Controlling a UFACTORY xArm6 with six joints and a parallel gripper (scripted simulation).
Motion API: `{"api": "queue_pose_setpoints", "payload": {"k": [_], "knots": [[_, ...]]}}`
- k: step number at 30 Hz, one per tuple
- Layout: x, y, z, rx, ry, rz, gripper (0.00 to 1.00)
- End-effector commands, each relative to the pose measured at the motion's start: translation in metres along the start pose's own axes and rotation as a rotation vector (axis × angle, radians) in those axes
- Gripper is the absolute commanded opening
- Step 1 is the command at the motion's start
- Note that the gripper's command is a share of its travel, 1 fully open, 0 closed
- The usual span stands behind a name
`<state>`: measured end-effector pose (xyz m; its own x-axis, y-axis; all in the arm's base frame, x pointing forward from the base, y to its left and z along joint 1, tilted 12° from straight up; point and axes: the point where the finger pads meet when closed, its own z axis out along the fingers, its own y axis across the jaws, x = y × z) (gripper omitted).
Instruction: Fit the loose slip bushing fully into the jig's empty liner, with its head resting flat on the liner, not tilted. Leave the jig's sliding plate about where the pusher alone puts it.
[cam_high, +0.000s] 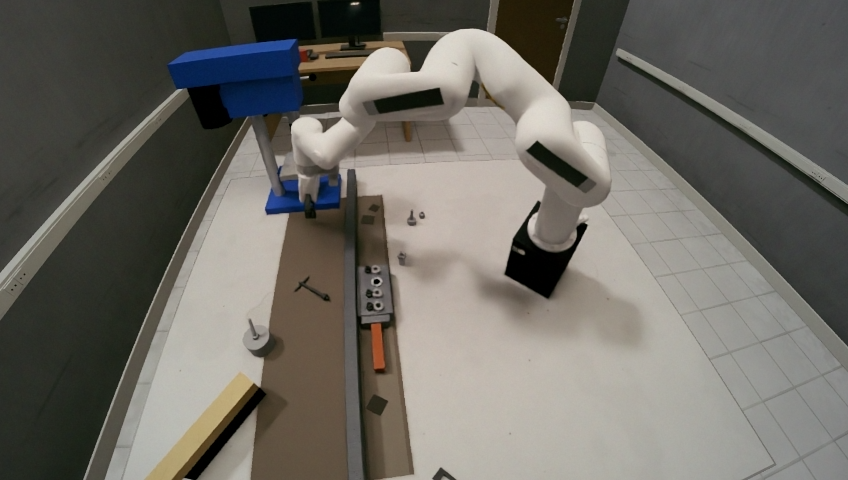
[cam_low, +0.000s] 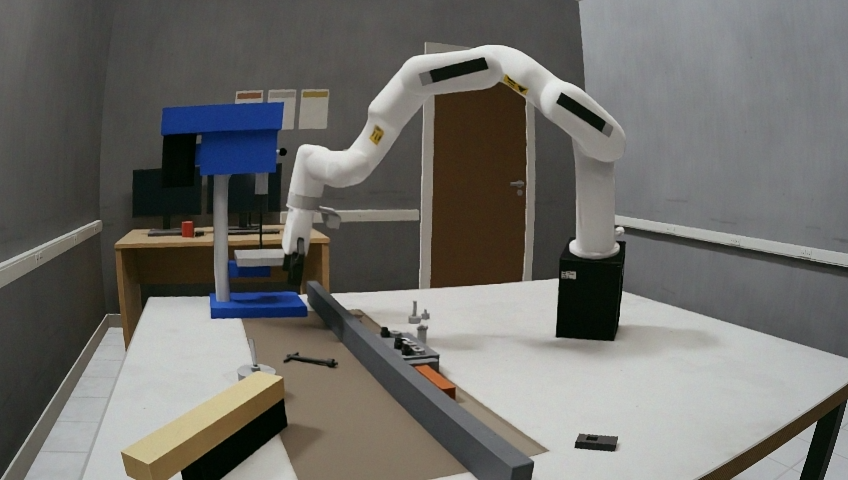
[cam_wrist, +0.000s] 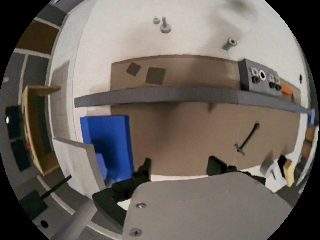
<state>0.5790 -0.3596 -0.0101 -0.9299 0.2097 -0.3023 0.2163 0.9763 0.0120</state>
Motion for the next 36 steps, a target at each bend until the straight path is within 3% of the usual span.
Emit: {"api": "queue_pose_setpoints", "payload": {"k": [1,6,12,14,17,19,22,24,25,26,27,28,31,34,36], "knots": [[-0.002,-0.001,-0.002,0.002,-0.005,0.0,1.0],[0.004,0.006,-0.005,-0.008,0.0,-0.002,1.0],[0.056,0.047,-0.021,-0.064,0.036,-0.012,1.0],[0.056,0.047,-0.021,-0.064,0.036,-0.012,1.0],[0.093,0.07,-0.032,-0.091,0.06,-0.016,1.0],[0.093,0.07,-0.032,-0.091,0.06,-0.016,1.0],[0.135,0.092,-0.044,-0.114,0.085,-0.019,1.0],[0.135,0.092,-0.044,-0.114,0.085,-0.019,1.0],[0.157,0.102,-0.05,-0.123,0.098,-0.02,1.0],[0.157,0.102,-0.05,-0.123,0.098,-0.02,1.0],[0.177,0.11,-0.055,-0.13,0.111,-0.021,1.0],[0.177,0.11,-0.055,-0.13,0.111,-0.021,1.0],[0.213,0.124,-0.064,-0.14,0.132,-0.022,1.0],[0.237,0.132,-0.07,-0.146,0.147,-0.022,1.0],[0.237,0.132,-0.07,-0.146,0.147,-0.022,1.0]]}}
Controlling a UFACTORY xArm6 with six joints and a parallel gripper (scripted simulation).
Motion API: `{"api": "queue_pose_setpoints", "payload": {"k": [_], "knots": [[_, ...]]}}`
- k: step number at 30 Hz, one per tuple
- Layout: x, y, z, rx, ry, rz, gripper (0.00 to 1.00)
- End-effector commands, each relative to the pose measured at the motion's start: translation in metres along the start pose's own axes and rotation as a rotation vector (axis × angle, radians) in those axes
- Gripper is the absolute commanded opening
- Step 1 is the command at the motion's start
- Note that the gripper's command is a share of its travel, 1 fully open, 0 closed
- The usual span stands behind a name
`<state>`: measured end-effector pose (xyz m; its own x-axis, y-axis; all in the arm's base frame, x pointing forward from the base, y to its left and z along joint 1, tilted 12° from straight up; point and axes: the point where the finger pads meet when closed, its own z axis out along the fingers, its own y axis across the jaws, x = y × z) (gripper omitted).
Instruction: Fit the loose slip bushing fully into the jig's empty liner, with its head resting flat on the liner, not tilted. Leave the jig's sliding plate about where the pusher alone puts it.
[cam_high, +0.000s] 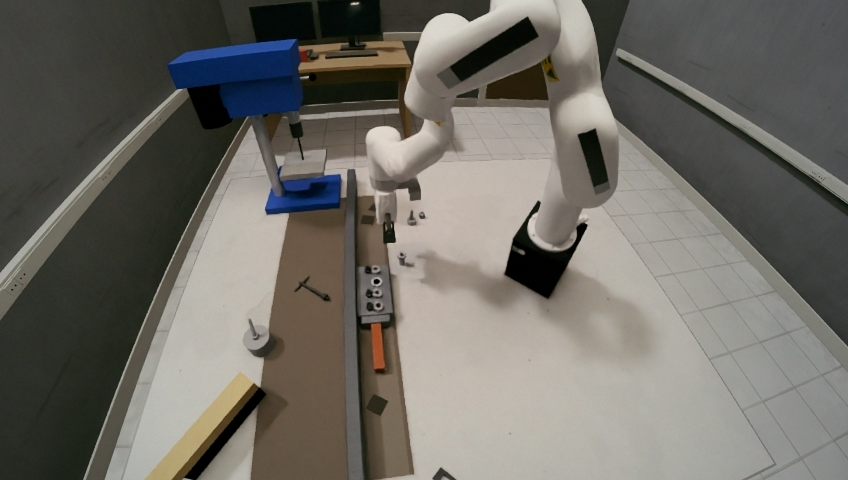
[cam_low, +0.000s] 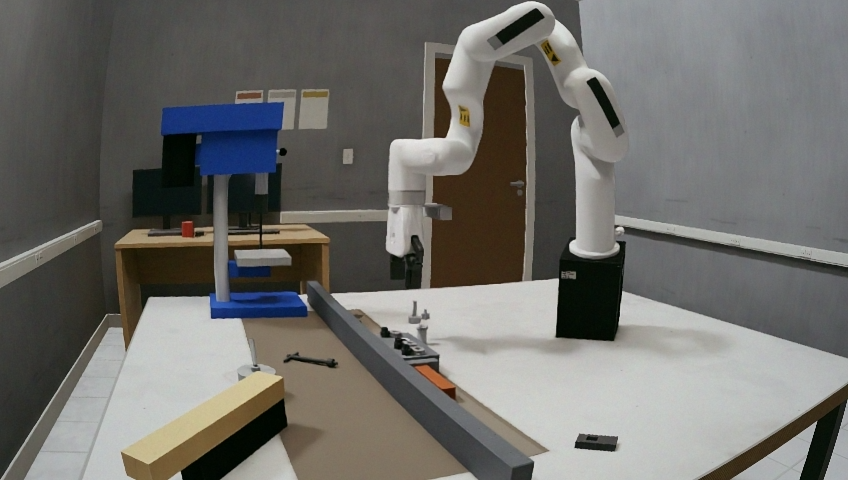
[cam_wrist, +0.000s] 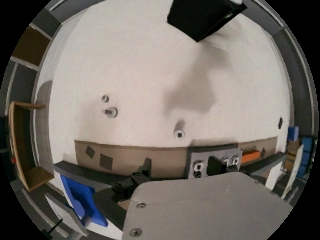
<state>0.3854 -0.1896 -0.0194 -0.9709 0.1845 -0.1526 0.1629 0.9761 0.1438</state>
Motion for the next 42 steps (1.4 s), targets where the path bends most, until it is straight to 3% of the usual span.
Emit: {"api": "queue_pose_setpoints", "payload": {"k": [1,26,34,42], "knots": [[0.0273,0.012,-0.0077,-0.006,-0.005,-0.003,1.0],[0.0334,0.0141,-0.0075,-0.007,-0.001,0.029,1.0],[0.0332,0.0142,-0.0057,-0.008,-0.001,0.172,1.0],[0.0327,0.0144,-0.0006,-0.01,0.0,0.588,1.0]]}}
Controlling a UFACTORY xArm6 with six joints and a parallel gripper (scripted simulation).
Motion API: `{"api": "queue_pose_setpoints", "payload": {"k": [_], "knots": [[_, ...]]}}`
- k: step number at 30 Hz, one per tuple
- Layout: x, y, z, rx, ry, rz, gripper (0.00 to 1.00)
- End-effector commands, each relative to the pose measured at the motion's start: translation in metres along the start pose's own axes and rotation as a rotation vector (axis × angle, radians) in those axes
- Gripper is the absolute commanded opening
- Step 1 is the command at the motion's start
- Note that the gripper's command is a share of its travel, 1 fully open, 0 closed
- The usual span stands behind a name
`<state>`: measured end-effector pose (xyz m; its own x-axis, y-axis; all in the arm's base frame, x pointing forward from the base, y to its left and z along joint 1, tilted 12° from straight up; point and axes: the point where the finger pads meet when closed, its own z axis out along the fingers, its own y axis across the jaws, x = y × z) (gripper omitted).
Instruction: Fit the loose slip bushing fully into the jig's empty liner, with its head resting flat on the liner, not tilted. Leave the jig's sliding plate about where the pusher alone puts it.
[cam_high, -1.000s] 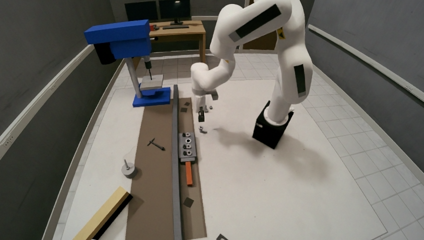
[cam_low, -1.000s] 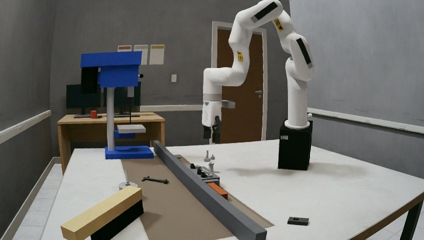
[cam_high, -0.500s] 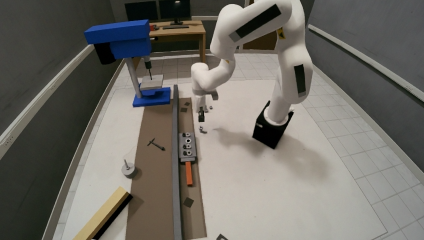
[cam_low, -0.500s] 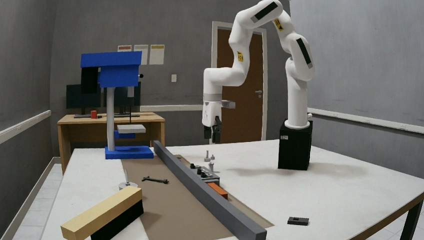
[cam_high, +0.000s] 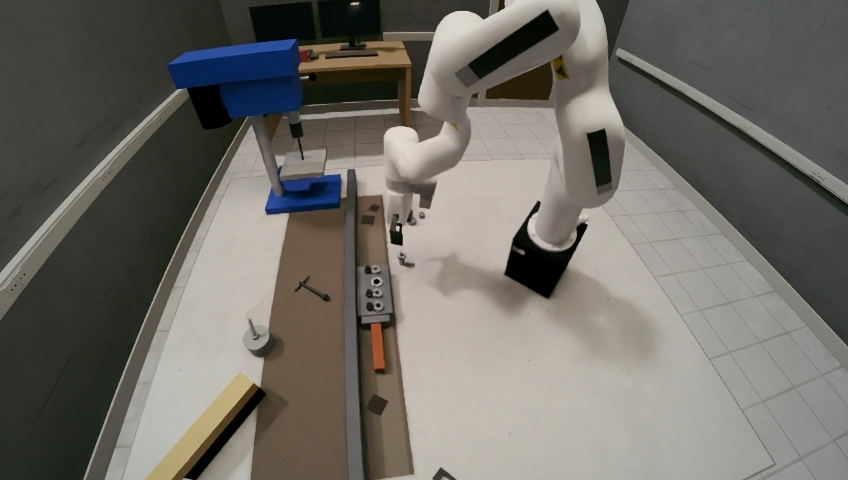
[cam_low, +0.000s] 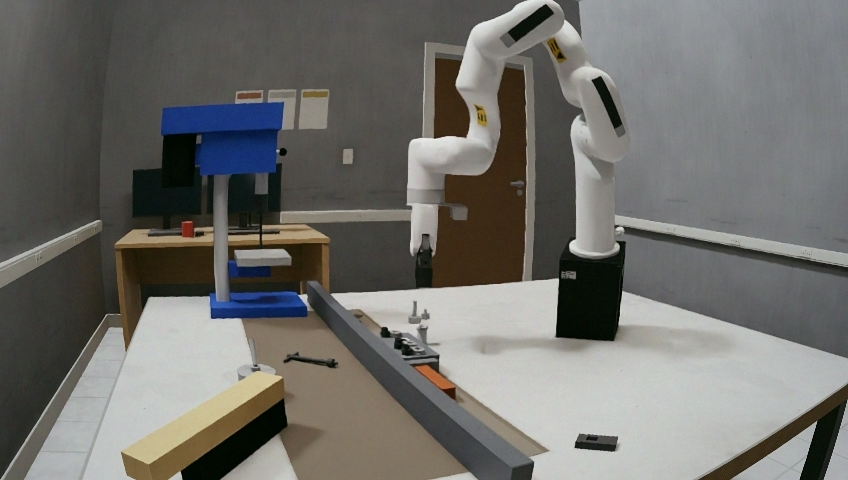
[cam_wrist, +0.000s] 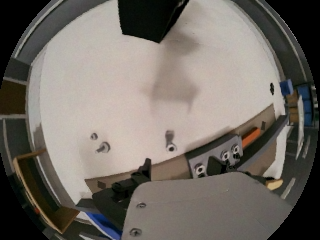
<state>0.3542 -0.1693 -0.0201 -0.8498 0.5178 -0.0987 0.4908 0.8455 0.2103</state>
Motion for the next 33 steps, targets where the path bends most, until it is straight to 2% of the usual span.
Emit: {"api": "queue_pose_setpoints", "payload": {"k": [1,7,9,10,14,24,26,27,33], "knots": [[-0.002,0.0,0.003,0.013,0.005,0.279,1.0],[-0.002,0.0,0.009,0.001,-0.004,0.593,1.0],[-0.002,0.0,0.009,0.001,-0.004,0.593,1.0],[-0.002,0.0,0.01,0.003,-0.004,0.748,1.0],[-0.002,0.0,0.014,-0.011,-0.013,0.905,1.0],[-0.001,0.0,0.025,-0.038,-0.025,1.438,1.0],[-0.001,0.0,0.025,-0.038,-0.025,1.438,1.0],[-0.001,0.0,0.026,-0.042,-0.026,1.594,1.0],[0.0,0.0,0.03,-0.058,-0.031,1.862,1.0]]}}
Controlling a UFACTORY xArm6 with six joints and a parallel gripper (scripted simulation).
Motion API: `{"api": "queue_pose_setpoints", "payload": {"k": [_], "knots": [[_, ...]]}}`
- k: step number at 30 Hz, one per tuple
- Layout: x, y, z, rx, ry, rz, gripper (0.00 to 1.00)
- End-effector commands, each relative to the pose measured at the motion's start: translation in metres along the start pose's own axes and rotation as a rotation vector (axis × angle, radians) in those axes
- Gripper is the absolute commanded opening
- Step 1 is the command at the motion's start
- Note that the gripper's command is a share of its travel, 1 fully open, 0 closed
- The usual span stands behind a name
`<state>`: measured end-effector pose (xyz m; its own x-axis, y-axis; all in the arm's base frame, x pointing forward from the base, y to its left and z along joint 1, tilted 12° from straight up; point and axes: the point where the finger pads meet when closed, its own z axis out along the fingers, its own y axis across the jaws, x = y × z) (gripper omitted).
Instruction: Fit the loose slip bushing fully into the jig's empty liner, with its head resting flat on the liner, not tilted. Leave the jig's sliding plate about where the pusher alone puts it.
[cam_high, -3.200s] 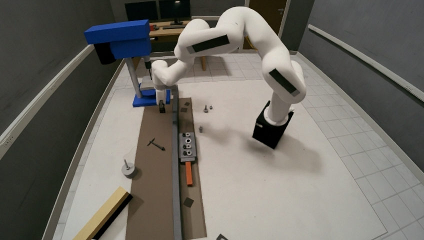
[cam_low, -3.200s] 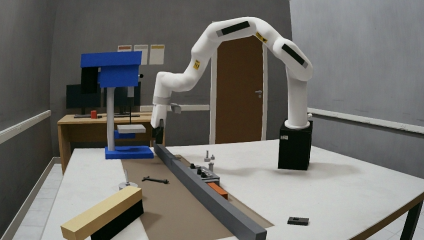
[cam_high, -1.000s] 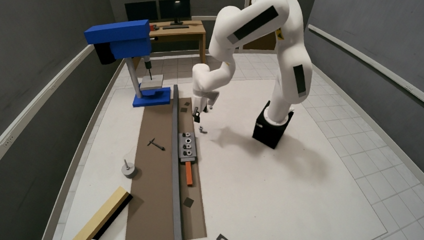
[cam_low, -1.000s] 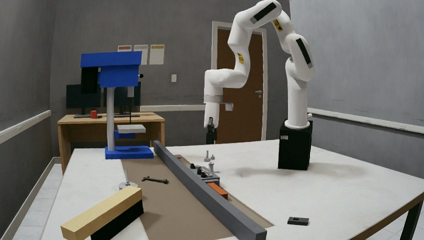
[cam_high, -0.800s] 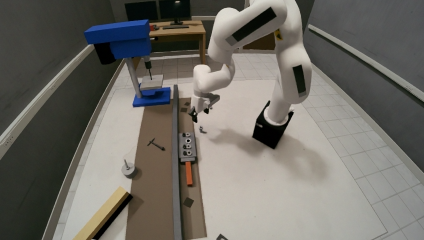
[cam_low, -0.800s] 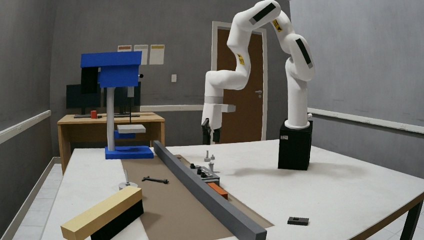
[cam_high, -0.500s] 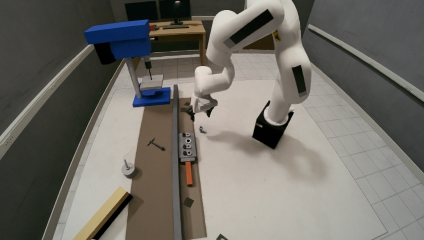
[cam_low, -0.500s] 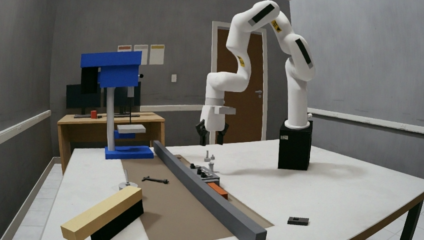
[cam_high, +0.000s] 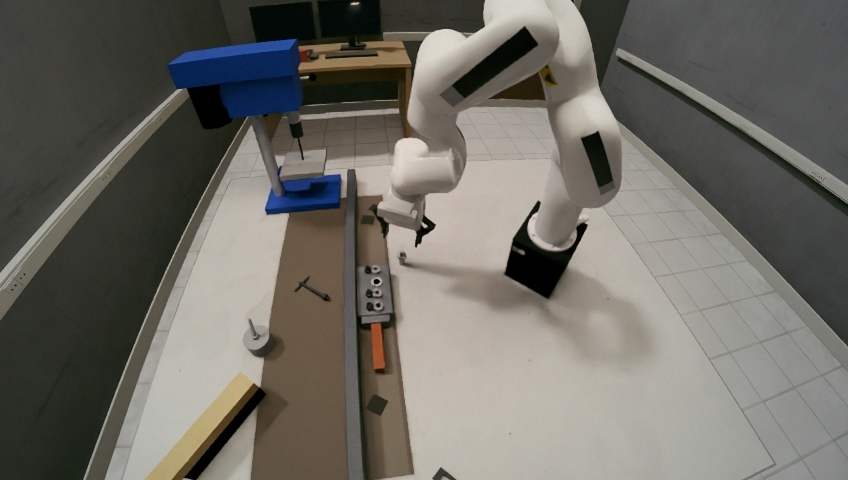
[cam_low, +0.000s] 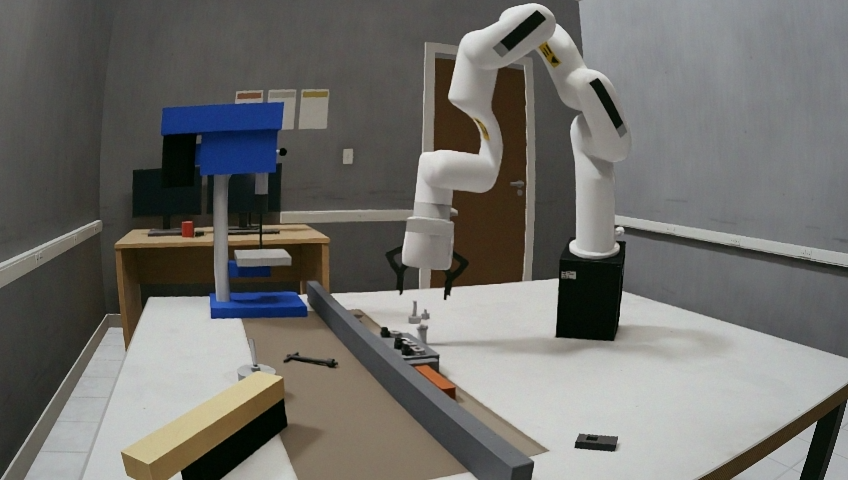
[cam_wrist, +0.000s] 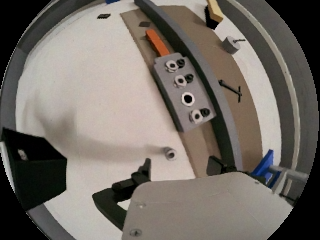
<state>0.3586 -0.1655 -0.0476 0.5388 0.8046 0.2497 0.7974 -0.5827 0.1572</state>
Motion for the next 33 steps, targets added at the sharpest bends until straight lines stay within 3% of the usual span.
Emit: {"api": "queue_pose_setpoints", "payload": {"k": [1,8,10,11,18,19,33], "knots": [[-0.0002,0.0007,0.0029,0.015,-0.025,0.277,1.0],[-0.0005,0.0,0.0055,0.003,-0.034,0.643,1.0],[-0.0005,0.0,0.0055,0.003,-0.034,0.643,1.0],[-0.0006,0.0,0.0057,0.003,-0.042,0.793,1.0],[-0.0006,-0.0001,0.0061,0.027,-0.075,1.083,1.0],[-0.0006,-0.0001,0.0061,0.038,-0.086,1.123,0.5],[-0.0006,-0.0001,0.0061,0.044,-0.091,1.139,0.5]]}}
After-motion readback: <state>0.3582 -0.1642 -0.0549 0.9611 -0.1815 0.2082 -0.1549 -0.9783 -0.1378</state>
